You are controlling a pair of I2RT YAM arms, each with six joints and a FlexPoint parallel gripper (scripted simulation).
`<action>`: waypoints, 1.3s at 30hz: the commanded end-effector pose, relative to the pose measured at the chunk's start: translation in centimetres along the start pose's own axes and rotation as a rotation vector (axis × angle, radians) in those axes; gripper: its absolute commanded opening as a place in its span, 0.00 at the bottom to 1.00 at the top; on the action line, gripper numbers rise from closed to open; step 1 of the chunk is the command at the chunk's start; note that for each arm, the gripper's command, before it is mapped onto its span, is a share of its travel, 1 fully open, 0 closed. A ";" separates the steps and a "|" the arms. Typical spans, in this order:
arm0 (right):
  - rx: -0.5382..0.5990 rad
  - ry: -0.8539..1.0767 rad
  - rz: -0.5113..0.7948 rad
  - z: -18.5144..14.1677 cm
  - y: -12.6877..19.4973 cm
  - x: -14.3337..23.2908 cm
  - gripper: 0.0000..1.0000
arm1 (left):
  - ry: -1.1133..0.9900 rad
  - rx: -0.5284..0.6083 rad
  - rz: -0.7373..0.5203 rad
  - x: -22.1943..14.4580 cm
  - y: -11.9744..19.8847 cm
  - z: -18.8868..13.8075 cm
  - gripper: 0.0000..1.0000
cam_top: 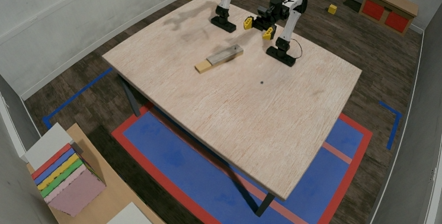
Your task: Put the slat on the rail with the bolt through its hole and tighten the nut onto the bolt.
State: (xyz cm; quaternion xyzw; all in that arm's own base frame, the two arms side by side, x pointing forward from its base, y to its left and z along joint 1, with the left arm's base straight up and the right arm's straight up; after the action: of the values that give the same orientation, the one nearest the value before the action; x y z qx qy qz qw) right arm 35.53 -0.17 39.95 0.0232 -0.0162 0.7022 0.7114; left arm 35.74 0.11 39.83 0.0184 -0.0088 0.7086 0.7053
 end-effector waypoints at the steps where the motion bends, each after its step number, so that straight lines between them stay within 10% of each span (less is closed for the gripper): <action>1: -0.023 0.003 0.014 0.7 0.1 0.2 1.00 | 0.043 0.067 -0.007 -0.1 -0.8 -1.9 1.00; 39: -0.023 0.003 0.014 0.7 0.1 0.2 1.00 | 0.547 0.643 0.193 0.9 -2.0 -17.6 1.00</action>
State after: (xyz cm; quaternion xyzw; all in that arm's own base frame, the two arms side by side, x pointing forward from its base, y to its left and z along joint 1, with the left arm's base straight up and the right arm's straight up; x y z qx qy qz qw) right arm 35.53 -0.17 39.95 0.0232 -0.0162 0.7023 0.7113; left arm 38.01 1.25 24.47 0.0459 0.3510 0.7155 0.6023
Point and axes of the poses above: on each arm, the point where the finger pads meet when closed, its own y axis back along the fingers, its own x axis across the jaws, z = x × y, the point moved 2 cm from there along y, back along the fingers, and after that the axes turned 3 degrees about -y, right-handed, at the moved point
